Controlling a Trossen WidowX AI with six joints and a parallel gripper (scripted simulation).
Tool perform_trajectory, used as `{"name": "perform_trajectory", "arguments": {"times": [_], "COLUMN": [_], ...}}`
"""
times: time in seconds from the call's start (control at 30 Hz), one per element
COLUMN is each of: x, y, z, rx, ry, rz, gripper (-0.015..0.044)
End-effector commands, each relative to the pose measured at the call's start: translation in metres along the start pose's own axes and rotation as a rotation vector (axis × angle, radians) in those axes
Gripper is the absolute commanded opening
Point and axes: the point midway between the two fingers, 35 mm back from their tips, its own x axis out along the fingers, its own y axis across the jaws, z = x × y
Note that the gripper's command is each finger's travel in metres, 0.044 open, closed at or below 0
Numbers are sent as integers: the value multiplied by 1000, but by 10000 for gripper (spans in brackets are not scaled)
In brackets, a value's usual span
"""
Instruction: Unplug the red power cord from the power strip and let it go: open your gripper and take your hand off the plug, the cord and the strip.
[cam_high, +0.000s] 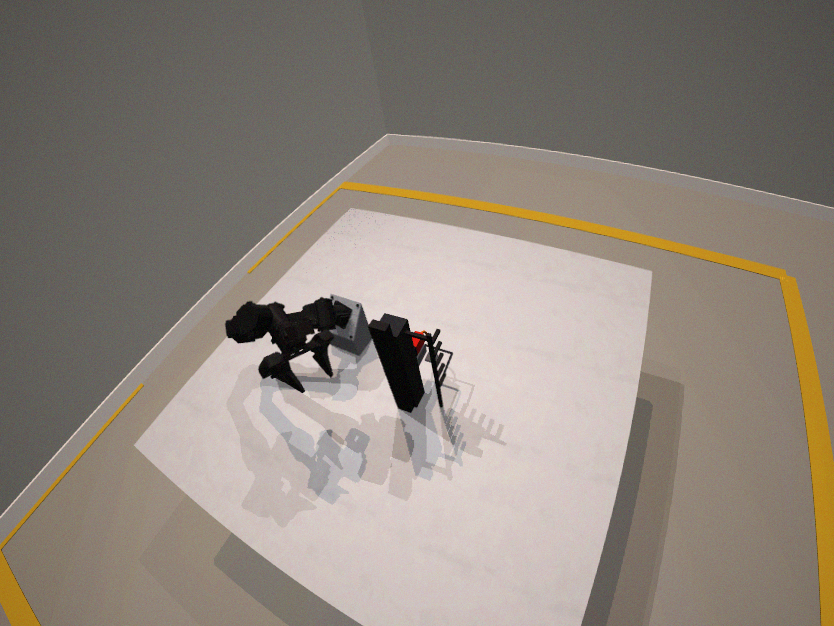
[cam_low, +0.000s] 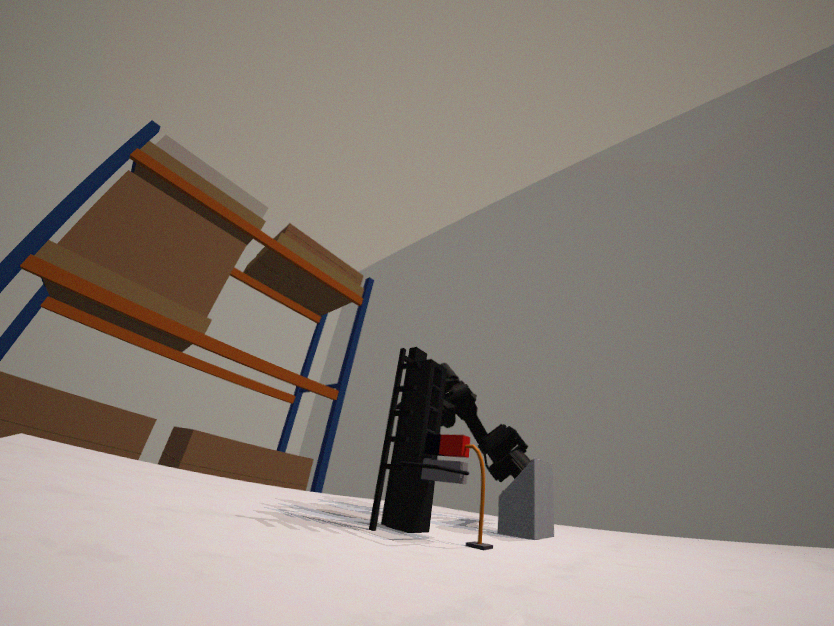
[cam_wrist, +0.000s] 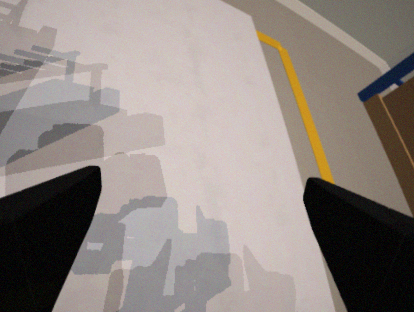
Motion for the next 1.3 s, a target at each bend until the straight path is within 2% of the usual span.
{"name": "perform_trajectory", "arguments": {"times": [0.0,0.27,0.63,0.8,1.03,1.27], "x": [0,7,22,-5,-24,-44], "y": [0,-8,0,3,70,150], "z": [1,45,152,181,225,250], "rx": [1,95,254,258,240,151], "ry": [-2,-104,-270,-445,-492,-412], "rz": [1,92,348,405,656,909], "gripper": [374,164,160,160,160,160]}}
